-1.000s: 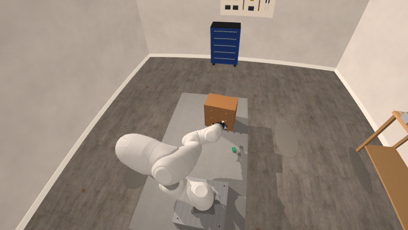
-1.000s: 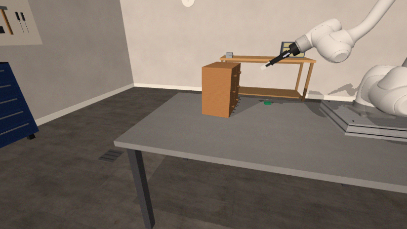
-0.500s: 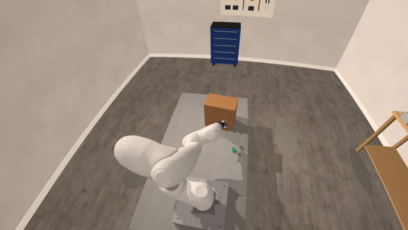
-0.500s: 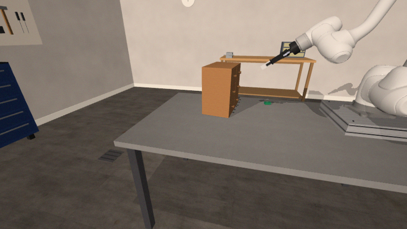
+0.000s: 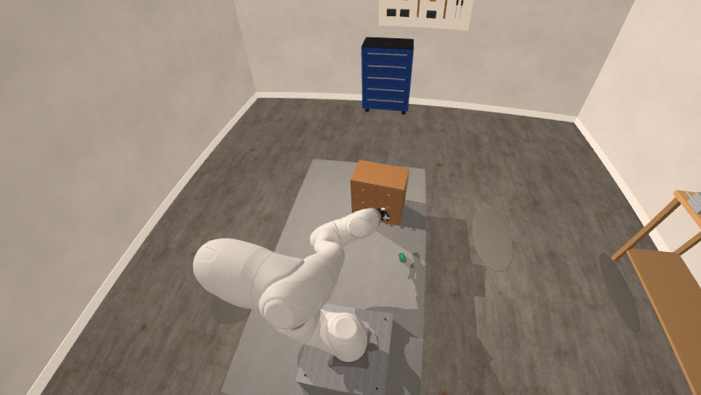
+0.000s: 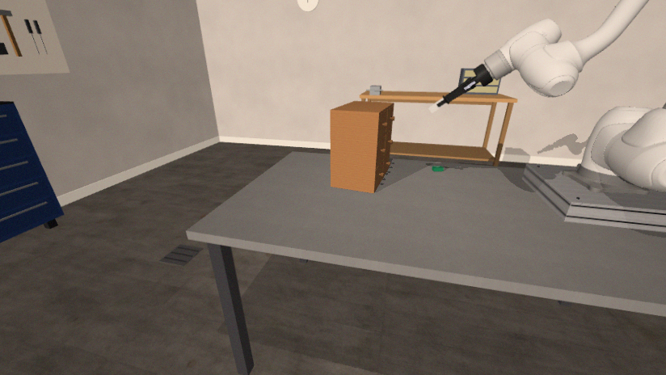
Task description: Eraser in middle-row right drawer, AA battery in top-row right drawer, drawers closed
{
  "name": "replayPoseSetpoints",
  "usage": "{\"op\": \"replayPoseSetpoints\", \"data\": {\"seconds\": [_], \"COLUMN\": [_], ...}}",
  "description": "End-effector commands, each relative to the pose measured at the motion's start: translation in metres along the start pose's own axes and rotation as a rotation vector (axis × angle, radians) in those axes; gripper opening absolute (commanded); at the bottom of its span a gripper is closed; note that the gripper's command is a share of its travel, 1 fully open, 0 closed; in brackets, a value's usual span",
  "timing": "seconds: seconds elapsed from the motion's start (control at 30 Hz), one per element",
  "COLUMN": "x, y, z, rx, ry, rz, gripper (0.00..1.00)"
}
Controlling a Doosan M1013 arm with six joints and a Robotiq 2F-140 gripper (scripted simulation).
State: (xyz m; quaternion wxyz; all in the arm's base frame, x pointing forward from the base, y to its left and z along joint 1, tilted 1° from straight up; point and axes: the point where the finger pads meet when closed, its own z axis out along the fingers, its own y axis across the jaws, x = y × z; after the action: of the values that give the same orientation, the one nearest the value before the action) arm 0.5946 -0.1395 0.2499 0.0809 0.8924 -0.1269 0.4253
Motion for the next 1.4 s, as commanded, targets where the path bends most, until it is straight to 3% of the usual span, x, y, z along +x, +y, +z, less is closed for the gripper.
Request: {"op": "replayPoseSetpoints", "data": {"seconds": [0.0, 0.47, 0.53, 1.03, 1.37], "x": [0.001, 0.005, 0.005, 0.008, 0.009], "y": [0.002, 0.005, 0.005, 0.008, 0.009], "z": [-0.005, -0.048, -0.048, -0.082, -0.092], "rx": [0.075, 0.072, 0.072, 0.069, 0.069], "ry": [-0.092, -0.465, -0.465, -0.762, -0.846], "rz": [-0.004, -0.018, -0.018, -0.028, -0.031], "gripper": [0.0, 0.0, 0.0, 0.0, 0.0]}}
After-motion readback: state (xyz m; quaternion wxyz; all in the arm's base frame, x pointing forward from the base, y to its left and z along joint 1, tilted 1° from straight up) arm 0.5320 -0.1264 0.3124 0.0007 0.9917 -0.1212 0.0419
